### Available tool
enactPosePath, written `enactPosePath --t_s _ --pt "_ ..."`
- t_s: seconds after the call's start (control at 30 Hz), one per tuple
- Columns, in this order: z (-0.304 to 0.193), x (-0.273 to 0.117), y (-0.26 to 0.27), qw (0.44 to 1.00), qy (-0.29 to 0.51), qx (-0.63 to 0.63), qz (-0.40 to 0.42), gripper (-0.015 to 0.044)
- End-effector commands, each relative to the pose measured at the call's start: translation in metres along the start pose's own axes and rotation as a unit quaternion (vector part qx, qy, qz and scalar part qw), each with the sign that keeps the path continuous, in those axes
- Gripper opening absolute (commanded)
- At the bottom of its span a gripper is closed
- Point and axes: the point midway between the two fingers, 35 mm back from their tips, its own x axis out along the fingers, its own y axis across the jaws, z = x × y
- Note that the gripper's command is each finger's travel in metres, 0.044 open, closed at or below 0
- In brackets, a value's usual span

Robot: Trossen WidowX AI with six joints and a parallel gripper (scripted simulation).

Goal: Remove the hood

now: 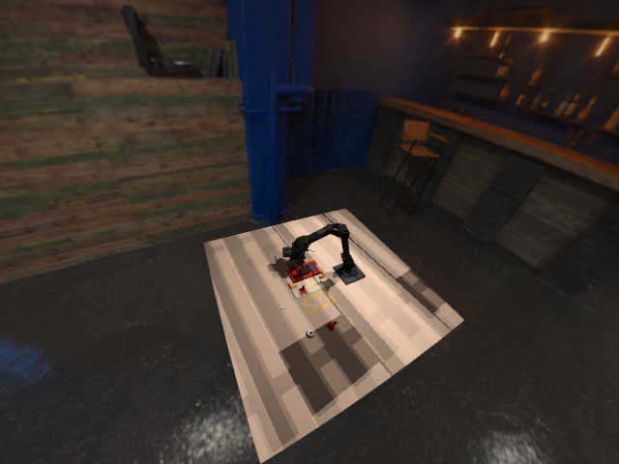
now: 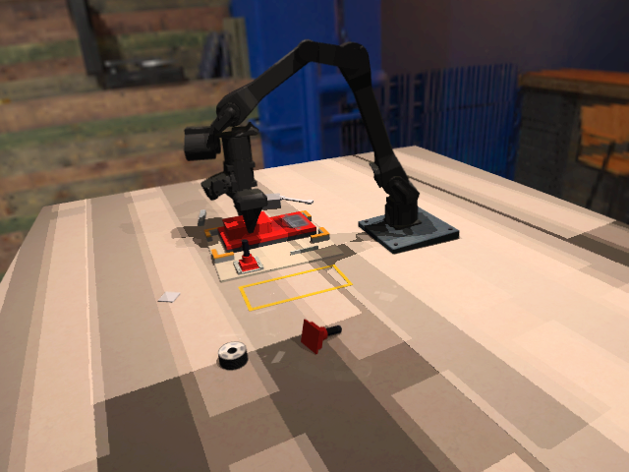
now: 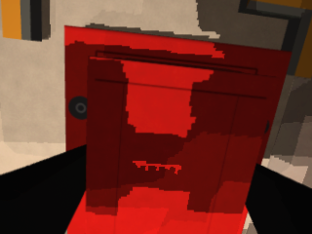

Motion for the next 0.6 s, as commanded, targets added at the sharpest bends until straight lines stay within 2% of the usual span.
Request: enactPosePath --t_s 0.0,0.23,0.27,0.57 --pt "0.000 -0.001 0.000 1.000 0.000 0.000 0.000 0.0196" --pt "0.000 -0.005 0.000 1.000 0.000 0.000 0.000 0.0012" --pt "0.000 -0.006 0.000 1.000 0.000 0.000 0.000 0.0000" --pt "0.001 -0.012 0.000 1.000 0.000 0.000 0.000 0.0000"
